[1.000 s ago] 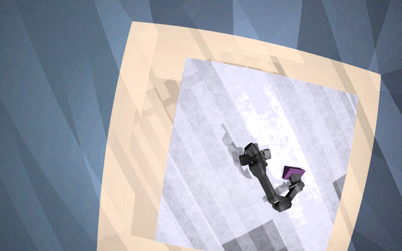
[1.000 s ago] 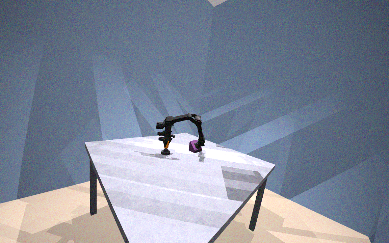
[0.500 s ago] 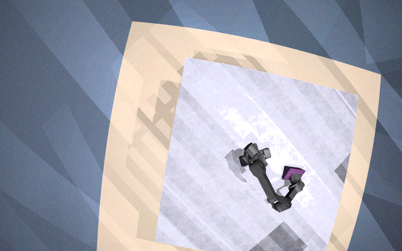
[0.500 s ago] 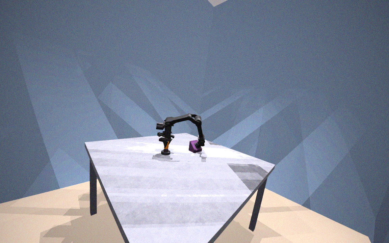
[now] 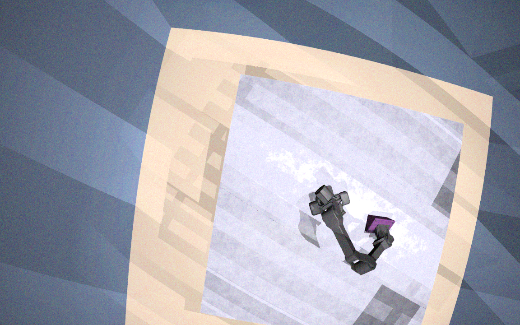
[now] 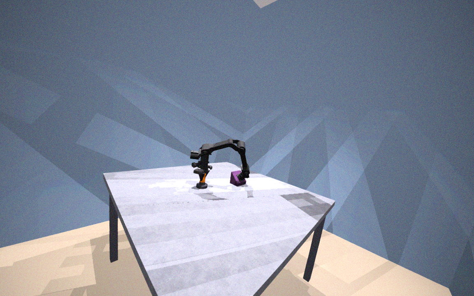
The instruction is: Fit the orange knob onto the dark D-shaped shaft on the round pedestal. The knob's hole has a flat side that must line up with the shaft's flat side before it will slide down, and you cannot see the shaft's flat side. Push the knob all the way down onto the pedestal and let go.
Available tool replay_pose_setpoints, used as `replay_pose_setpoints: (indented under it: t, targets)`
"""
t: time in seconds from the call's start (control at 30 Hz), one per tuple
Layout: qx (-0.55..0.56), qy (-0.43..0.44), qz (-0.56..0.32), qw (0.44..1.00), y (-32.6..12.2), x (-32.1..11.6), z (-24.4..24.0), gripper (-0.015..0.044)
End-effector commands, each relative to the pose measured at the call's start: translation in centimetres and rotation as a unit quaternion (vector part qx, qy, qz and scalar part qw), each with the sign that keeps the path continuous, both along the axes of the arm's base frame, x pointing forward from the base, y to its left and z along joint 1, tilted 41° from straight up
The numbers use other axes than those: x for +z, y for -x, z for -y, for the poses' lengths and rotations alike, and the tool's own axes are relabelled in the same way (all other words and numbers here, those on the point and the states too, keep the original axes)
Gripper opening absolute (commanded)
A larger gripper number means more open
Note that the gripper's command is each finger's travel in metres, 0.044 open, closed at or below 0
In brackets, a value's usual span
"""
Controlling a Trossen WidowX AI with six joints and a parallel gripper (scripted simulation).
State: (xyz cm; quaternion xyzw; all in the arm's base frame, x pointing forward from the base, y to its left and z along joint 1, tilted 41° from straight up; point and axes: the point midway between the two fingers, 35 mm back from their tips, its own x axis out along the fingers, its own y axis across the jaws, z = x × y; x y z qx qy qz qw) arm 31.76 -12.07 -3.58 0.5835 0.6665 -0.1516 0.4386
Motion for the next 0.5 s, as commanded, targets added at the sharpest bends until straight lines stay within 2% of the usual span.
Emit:
replay_pose_setpoints:
  t: [0.0,0.13,0.47]
  targets:
    - [0.0,0.0,0.001,1.0,0.01,0.02,0.03,0.0]
    - [0.0,0.0,0.001,1.0,0.01,0.02,0.03,0.0]
    - [0.0,0.0,0.001,1.0,0.01,0.02,0.03,0.0263]
